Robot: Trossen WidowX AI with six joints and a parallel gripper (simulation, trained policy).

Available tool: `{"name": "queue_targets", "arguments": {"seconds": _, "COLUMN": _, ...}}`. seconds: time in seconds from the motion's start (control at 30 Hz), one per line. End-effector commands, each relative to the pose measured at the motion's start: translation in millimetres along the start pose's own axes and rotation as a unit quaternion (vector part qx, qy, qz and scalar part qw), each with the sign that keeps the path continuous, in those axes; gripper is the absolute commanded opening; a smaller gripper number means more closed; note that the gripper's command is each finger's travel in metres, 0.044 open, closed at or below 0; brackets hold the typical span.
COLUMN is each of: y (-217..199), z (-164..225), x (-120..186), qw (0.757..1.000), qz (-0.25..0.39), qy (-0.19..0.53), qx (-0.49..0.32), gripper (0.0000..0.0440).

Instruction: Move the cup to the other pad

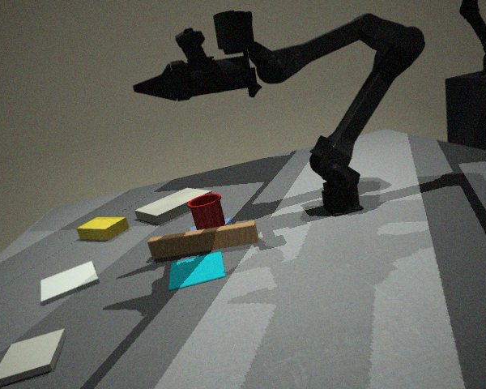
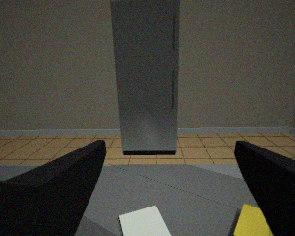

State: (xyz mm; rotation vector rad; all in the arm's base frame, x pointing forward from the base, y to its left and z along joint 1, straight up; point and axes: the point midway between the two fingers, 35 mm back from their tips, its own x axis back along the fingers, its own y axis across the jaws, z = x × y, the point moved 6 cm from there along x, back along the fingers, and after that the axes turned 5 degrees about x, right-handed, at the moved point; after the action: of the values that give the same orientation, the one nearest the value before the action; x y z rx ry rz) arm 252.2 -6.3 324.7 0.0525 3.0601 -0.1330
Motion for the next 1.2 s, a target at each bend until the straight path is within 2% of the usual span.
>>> {"name": "queue_targets", "arguments": {"seconds": 0.0, "y": 1, "z": 1, "x": 0, "qw": 1.000, "qz": -0.001, "qy": 0.003, "qx": -0.002, "gripper": 0.0374}}
{"name": "queue_targets", "arguments": {"seconds": 0.4, "y": 13, "z": 12, "x": -1, "qw": 0.997, "qz": -0.017, "qy": 0.065, "qx": -0.037, "gripper": 0.0059}}
{"name": "queue_targets", "arguments": {"seconds": 0.47, "y": 16, "z": 14, "x": -2, "qw": 0.996, "qz": -0.021, "qy": 0.080, "qx": -0.044, "gripper": 0.0028}}
{"name": "queue_targets", "arguments": {"seconds": 0.57, "y": 21, "z": 16, "x": -3, "qw": 0.993, "qz": -0.031, "qy": 0.101, "qx": -0.055, "gripper": 0.0032}}
{"name": "queue_targets", "arguments": {"seconds": 0.77, "y": 31, "z": 19, "x": -6, "qw": 0.986, "qz": -0.048, "qy": 0.141, "qx": -0.080, "gripper": 0.0083}}
{"name": "queue_targets", "arguments": {"seconds": 1.17, "y": 48, "z": 22, "x": -11, "qw": 0.965, "qz": -0.063, "qy": 0.227, "qx": -0.118, "gripper": 0.0072}}
